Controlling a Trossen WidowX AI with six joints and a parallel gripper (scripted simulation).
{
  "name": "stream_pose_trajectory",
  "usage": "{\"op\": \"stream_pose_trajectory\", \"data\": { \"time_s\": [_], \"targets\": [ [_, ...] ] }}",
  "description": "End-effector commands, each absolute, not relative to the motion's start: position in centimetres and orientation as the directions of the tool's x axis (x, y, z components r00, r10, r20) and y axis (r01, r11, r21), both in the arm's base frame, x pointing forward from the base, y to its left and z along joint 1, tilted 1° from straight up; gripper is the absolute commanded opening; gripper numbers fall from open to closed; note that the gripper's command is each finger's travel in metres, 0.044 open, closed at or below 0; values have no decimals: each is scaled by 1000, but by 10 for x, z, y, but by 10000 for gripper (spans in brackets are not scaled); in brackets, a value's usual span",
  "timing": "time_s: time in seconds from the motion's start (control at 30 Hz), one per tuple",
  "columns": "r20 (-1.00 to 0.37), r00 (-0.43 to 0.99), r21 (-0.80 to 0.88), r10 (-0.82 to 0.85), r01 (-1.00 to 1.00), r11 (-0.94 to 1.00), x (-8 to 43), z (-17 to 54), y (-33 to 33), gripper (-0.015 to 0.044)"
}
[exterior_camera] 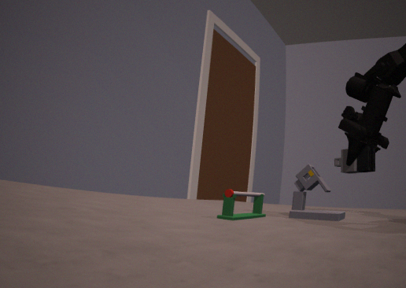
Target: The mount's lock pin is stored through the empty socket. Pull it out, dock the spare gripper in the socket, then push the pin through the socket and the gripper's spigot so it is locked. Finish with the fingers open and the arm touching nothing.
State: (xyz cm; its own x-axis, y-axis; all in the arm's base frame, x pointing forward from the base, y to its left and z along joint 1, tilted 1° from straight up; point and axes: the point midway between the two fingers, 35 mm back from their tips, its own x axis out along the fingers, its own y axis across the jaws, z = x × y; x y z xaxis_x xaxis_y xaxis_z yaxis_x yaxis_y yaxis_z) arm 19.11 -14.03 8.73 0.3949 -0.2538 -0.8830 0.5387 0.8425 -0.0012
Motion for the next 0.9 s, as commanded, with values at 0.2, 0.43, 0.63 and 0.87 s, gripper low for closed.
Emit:
{"op": "stream_pose_trajectory", "data": {
  "time_s": [0.2,0.43,0.63,0.87],
  "targets": [
    [-930,326,12,-166,482,876,202,91,-122,0],
    [-963,252,21,-98,430,903,209,95,-105,0],
    [-982,181,25,-49,384,923,214,98,-91,0],
    [-996,91,27,-2,327,945,219,102,-73,0]
  ]
}}
